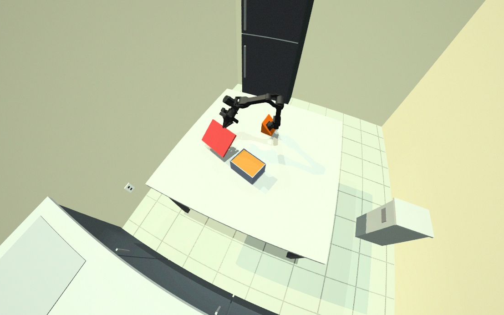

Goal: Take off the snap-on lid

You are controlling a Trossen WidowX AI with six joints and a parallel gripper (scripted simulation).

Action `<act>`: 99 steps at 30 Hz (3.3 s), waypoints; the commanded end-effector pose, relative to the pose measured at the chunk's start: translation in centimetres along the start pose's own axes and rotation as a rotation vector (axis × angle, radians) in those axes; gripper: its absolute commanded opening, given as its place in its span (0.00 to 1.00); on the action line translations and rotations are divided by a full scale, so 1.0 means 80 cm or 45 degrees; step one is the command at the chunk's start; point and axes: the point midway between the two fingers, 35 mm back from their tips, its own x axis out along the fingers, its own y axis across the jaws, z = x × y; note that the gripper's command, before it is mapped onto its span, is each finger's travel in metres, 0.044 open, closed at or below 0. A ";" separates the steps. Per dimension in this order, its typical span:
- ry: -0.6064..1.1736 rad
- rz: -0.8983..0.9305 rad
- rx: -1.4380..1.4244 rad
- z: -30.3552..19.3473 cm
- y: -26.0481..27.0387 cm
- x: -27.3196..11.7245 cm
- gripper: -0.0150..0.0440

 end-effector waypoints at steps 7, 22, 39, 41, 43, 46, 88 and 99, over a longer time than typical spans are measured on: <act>0.004 0.007 0.002 -0.001 -0.006 0.006 0.25; 0.005 0.007 0.003 -0.001 -0.018 0.016 0.25; 0.005 0.007 0.003 -0.001 -0.031 0.027 0.25; 0.005 0.007 0.003 -0.001 -0.032 0.028 0.25; 0.005 0.007 0.003 -0.001 -0.034 0.030 0.25; 0.005 0.007 0.003 -0.001 -0.036 0.032 0.25; 0.007 0.007 0.003 -0.002 -0.069 0.059 0.25; 0.007 0.007 0.003 -0.002 -0.077 0.066 0.25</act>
